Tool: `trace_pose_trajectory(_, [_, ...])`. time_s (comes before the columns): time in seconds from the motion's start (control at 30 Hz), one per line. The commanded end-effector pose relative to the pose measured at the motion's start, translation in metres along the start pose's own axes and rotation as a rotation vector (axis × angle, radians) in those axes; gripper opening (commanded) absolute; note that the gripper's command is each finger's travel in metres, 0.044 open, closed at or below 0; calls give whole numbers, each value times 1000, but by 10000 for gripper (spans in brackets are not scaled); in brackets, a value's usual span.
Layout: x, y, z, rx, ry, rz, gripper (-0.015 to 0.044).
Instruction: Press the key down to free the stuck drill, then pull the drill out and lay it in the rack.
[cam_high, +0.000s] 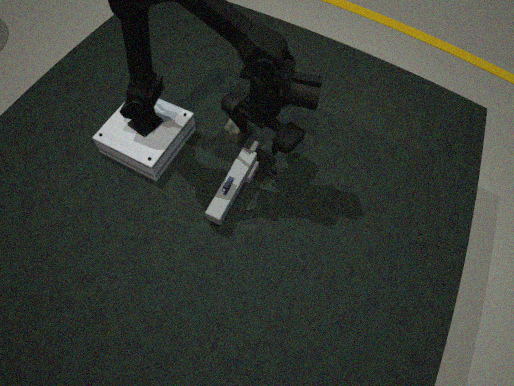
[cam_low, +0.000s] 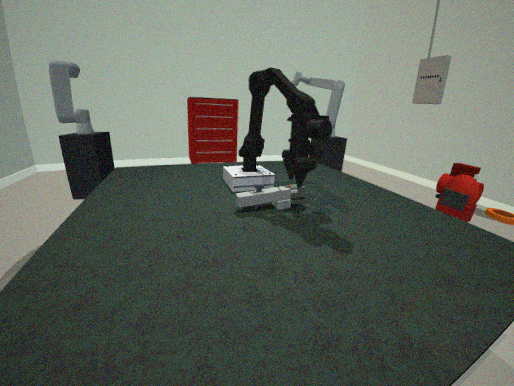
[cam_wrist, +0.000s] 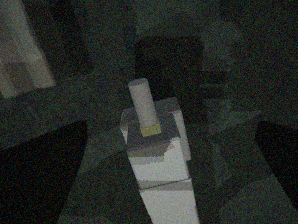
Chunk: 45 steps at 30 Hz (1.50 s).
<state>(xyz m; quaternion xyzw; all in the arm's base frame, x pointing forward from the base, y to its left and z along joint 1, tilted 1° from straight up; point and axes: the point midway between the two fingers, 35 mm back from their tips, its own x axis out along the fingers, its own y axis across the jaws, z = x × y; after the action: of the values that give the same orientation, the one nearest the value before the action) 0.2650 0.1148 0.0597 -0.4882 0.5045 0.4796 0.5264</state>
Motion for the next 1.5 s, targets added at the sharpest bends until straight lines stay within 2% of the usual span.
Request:
trace_pose_trajectory(0.0, [17,20,21,-257,0,19,440])
trace_pose_trajectory(0.63, [19,19,21,-257,0,19,440])
trace_pose_trajectory(1.47, [58,17,11,-257,1,19,440])
